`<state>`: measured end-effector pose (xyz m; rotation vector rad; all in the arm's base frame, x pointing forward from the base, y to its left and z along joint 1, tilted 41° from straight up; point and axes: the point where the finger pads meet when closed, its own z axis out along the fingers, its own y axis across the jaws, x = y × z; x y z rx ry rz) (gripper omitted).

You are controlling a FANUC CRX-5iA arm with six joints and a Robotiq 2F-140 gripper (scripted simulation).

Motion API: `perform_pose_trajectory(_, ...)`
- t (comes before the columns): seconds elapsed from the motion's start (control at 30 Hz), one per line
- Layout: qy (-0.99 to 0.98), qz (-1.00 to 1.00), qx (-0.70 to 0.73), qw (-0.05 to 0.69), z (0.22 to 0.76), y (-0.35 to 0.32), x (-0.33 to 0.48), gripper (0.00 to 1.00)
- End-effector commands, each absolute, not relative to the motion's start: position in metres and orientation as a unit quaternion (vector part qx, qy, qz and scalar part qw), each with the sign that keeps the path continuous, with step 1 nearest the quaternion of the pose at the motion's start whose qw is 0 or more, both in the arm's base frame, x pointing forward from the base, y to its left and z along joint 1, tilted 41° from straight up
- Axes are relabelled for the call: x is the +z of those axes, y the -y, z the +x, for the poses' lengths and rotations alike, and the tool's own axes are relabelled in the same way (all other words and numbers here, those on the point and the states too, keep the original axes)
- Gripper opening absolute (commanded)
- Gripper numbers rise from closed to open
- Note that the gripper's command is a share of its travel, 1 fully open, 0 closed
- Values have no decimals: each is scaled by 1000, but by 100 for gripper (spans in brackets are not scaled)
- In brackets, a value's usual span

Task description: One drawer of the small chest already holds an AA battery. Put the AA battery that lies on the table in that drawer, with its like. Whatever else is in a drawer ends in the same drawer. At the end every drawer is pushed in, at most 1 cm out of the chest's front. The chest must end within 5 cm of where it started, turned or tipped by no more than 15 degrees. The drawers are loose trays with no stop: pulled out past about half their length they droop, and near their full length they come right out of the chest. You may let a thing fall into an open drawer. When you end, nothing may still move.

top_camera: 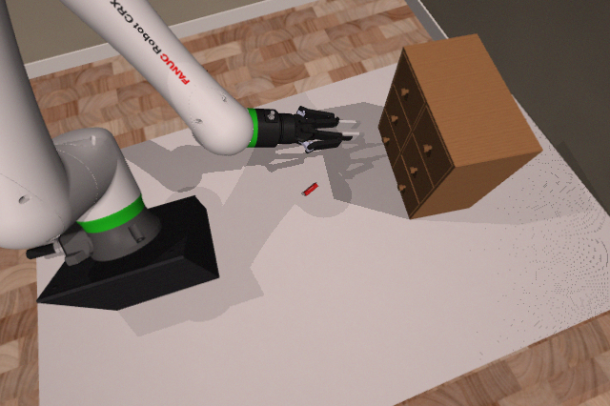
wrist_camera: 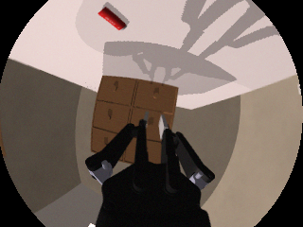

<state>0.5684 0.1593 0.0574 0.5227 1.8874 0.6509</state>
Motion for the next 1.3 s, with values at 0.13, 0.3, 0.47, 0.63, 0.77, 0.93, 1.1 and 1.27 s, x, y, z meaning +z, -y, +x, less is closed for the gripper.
perform_pose_trajectory(0.13, -784, 217, 270, 515, 594, -184, 25, 20)
perform_pose_trajectory(0.3, -784, 217, 270, 515, 604, -194, 14, 20)
perform_pose_trajectory(0.47, -784, 217, 270, 515, 615, -205, -1, 20)
perform_pose_trajectory(0.63, -784, 217, 270, 515, 619, -209, -6, 20)
perform_pose_trajectory(0.77, -784, 217, 270, 515, 619, -209, -6, 20)
perform_pose_trajectory(0.93, -784, 217, 270, 515, 619, -209, -6, 20)
perform_pose_trajectory(1.1, -784, 217, 270, 515, 619, -209, -6, 20)
perform_pose_trajectory(1.27, -784, 217, 270, 515, 619, -209, -6, 20)
